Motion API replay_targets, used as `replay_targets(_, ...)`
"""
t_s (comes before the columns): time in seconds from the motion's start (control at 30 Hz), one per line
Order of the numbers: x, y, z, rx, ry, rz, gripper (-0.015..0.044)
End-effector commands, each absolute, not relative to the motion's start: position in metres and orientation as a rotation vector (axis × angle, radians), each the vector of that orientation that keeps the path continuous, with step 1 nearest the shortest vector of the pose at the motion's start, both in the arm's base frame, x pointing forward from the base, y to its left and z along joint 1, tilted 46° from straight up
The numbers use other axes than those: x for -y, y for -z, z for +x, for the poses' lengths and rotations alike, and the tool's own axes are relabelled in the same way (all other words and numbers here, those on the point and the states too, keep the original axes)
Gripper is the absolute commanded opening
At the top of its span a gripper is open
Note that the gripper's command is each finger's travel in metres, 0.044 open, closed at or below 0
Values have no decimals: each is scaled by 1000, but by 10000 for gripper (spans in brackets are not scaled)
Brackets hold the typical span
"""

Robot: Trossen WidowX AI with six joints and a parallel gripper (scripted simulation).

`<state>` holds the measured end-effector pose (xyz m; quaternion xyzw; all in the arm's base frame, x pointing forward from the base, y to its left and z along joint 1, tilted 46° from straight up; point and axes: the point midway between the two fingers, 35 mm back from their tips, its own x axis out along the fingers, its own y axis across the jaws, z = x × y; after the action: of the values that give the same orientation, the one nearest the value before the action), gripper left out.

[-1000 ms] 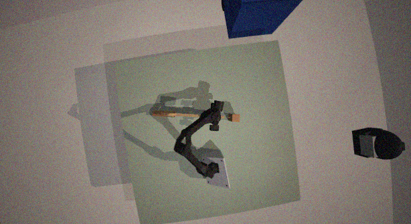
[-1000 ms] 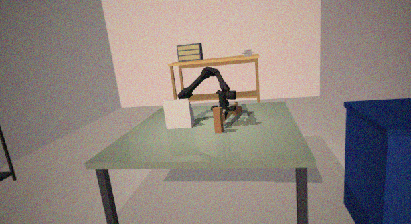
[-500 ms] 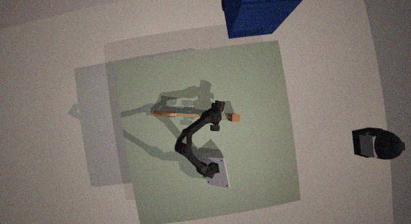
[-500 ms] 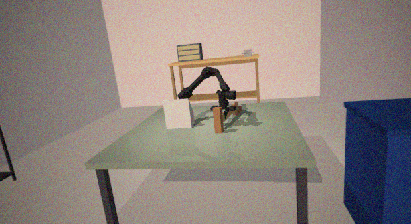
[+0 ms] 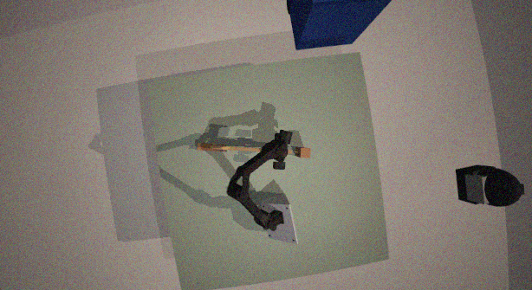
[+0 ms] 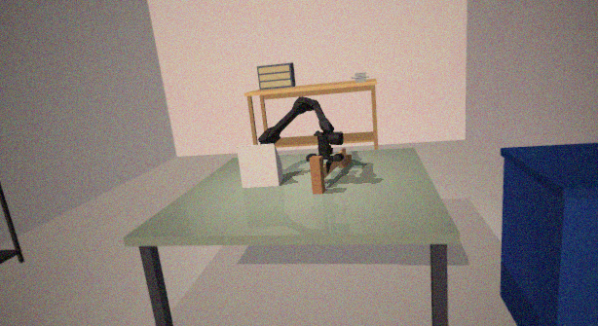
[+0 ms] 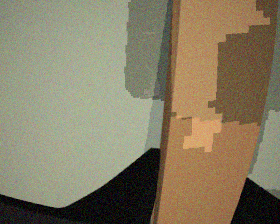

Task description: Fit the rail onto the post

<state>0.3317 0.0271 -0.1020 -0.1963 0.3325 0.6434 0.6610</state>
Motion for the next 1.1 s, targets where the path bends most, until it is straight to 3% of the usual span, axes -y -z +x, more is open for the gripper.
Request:
replay_targets(0.0,-23,102,334,-750,-1448,-452,0)
replay_targets(1.07,-16,109,333,-750,-1448,-452,0)
